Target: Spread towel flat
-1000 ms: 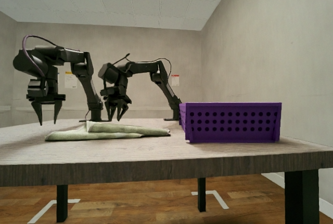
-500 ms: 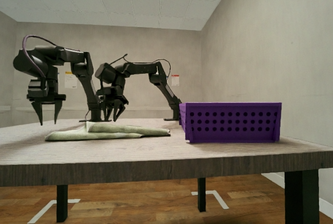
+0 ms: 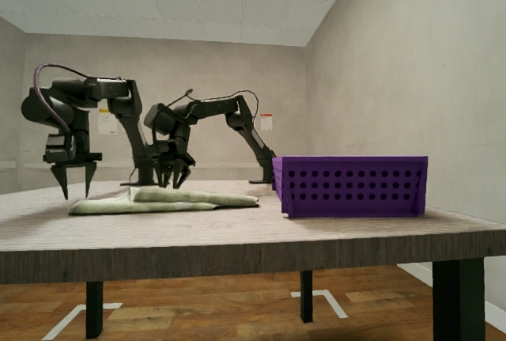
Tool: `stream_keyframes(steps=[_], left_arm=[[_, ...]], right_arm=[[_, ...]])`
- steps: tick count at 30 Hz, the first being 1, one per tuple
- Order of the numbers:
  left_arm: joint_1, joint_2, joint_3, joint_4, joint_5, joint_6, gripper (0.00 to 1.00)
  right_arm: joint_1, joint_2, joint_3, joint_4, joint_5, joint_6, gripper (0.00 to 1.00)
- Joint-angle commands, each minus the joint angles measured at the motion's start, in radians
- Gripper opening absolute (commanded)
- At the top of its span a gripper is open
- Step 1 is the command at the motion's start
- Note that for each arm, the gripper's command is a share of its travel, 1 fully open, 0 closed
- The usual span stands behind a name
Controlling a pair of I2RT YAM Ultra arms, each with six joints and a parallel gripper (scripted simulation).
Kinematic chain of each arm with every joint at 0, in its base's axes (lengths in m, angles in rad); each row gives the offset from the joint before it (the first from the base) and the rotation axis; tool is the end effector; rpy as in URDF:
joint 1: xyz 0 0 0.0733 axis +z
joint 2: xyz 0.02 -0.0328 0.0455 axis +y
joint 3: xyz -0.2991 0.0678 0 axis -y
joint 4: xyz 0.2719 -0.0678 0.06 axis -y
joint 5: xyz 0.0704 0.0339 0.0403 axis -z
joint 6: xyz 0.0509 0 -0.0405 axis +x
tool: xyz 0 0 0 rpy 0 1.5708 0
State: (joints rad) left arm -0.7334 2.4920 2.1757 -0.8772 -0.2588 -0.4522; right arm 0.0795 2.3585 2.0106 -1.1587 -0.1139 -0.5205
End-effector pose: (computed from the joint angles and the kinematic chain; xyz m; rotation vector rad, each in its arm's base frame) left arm 0.4397 -0.3772 0.1609 0.3104 2.6696 0.0034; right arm 0.5134 0.0478 0.1728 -0.9068 2.9126 0.1483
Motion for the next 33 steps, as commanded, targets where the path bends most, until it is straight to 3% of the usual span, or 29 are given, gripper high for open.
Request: stream_keyframes(steps=[1,15,16,27,28,33], left_arm=[[0.004,0.01,-0.064,0.064,-0.005,-0.008,0.34],[0.006,0.019,-0.094,0.115,-0.001,0.002,0.34],[0.0,-0.007,-0.059,0.098,-0.008,0.0,0.6],[0.0,0.003,-0.064,0.086,-0.006,0.0,0.6],[0.001,-0.074,0.053,-0.034,-0.005,0.006,0.6],[0.0,-0.018,0.105,-0.079,-0.007,0.001,0.6]], right_arm=[[-0.02,0.013,-0.056,0.084,-0.005,-0.017,0.34],[0.009,0.024,-0.084,0.127,-0.007,0.008,0.34],[-0.002,0.005,-0.057,0.098,0.002,-0.002,0.6],[-0.002,0.005,-0.057,0.098,0.002,-0.002,0.6],[-0.002,-0.065,0.056,-0.044,0.01,-0.001,0.6],[-0.002,-0.01,0.105,-0.082,-0.004,-0.002,0.6]])
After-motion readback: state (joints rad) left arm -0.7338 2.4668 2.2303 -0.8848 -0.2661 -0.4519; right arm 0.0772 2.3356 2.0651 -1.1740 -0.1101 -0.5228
